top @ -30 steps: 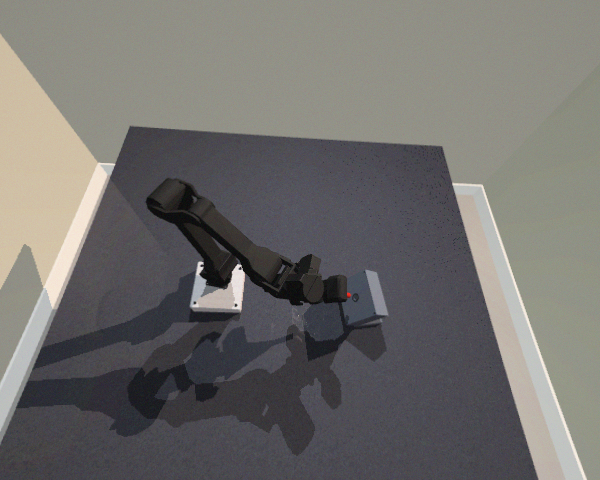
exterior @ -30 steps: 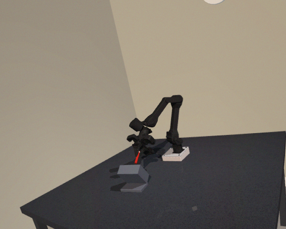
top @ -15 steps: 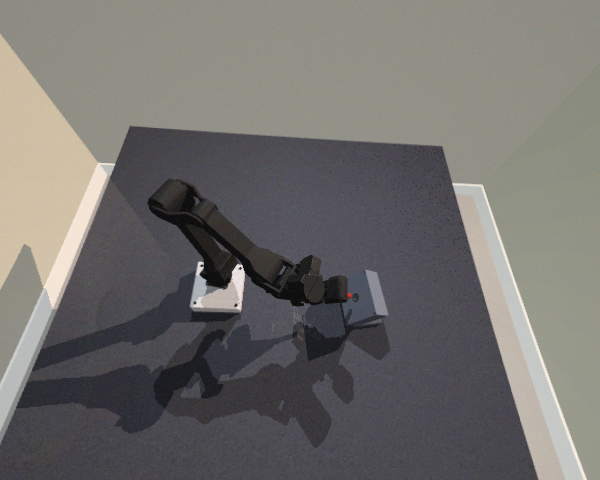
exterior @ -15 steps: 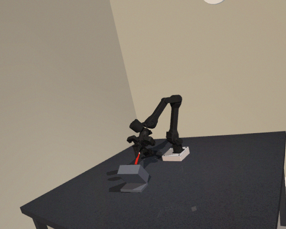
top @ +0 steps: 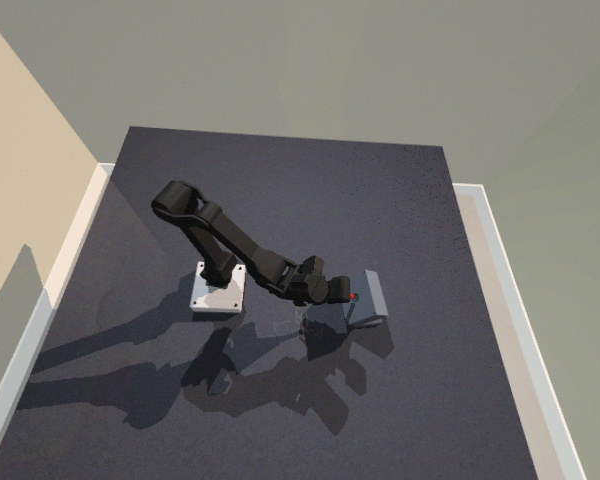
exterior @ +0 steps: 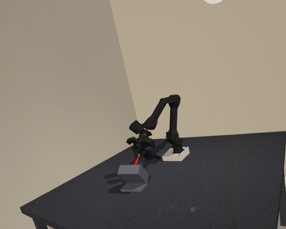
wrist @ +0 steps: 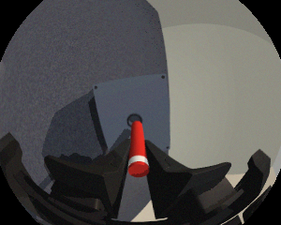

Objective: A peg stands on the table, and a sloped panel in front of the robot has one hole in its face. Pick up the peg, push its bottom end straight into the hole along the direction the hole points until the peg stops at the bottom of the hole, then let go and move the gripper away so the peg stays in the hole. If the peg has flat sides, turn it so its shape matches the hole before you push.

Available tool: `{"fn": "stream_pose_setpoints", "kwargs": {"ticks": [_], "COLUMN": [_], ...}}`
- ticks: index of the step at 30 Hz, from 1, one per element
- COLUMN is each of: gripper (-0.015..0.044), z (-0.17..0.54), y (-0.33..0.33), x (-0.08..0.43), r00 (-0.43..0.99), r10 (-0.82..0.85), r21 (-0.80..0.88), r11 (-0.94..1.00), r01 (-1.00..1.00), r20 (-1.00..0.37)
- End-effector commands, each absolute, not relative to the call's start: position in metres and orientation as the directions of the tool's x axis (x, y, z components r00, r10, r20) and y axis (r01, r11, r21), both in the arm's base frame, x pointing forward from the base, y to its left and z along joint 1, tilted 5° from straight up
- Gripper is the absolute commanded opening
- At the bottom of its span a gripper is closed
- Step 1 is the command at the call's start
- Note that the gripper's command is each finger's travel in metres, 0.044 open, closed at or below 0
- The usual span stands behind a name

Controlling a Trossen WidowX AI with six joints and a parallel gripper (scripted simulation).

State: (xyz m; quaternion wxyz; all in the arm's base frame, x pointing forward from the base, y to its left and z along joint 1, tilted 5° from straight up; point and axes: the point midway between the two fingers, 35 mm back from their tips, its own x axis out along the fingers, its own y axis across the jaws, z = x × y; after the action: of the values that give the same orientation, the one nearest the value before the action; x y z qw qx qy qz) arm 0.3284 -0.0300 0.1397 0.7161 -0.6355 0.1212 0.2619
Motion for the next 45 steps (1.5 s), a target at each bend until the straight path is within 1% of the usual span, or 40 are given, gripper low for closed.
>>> {"fn": "stream_pose_setpoints", "kwargs": {"ticks": [1, 9, 45], "gripper": [0.0, 0.0, 0.0], "z": [0.1351, 0.1298, 0.1288], "y": [-0.0289, -0.0272, -0.0272], "x": [0.3334, 0.3396, 0.3362], "r00": [0.831, 0.831, 0.834], "r10": [0.22, 0.22, 0.221], "r21": [-0.843, -0.843, -0.848], "r11": [0.059, 0.059, 0.055], "r01": [-0.535, -0.535, -0.528], "r20": [-0.512, -0.511, -0.505]}}
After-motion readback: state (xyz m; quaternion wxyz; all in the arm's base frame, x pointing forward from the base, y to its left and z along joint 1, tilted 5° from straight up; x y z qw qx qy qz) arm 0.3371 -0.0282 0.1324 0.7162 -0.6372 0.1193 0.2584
